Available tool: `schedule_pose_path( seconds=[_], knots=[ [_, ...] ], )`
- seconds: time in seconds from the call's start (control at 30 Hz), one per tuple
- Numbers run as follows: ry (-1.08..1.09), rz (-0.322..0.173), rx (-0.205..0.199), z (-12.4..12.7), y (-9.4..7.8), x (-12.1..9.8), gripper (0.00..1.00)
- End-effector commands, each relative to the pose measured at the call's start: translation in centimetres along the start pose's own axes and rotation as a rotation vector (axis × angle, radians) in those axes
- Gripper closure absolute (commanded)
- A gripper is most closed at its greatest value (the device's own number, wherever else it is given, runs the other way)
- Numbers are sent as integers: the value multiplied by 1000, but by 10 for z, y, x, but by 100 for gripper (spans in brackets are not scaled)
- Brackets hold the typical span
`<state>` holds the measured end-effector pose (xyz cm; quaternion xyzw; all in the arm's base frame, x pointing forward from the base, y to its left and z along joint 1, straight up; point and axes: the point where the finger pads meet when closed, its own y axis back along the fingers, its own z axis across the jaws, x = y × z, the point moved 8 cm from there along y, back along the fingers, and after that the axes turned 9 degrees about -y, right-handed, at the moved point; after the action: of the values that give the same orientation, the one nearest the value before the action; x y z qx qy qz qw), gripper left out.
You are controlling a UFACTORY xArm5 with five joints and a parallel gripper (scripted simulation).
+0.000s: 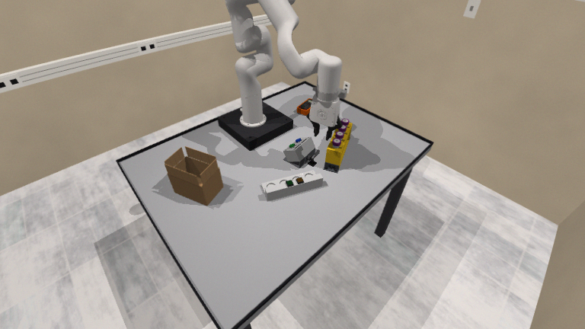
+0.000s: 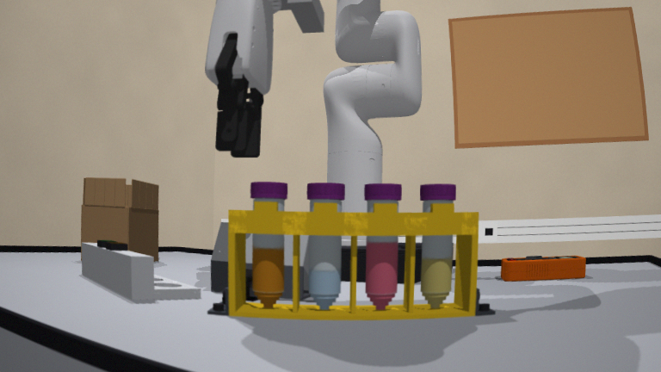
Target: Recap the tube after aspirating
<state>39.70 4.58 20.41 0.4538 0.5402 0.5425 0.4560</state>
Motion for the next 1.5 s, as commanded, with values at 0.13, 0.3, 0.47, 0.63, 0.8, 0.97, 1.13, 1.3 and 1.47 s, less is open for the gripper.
schedule_pose_path(
  seconds=[0.13,0.3,0.47,0.63,0.8,0.97,1.13,1.3,1.47],
  knots=[
    [-439,4,-1,28,1,36,54],
    [-651,5,0,39,1,52,54],
    [-651,5,0,39,1,52,54],
    [-651,5,0,39,-2,52,54],
    [-651,5,0,39,-17,52,54],
    [-651,5,1,40,-32,52,54],
    [-651,5,1,40,-34,52,54],
    [-651,5,1,40,-35,52,54],
    [-651,5,1,39,-37,52,54]
  ],
)
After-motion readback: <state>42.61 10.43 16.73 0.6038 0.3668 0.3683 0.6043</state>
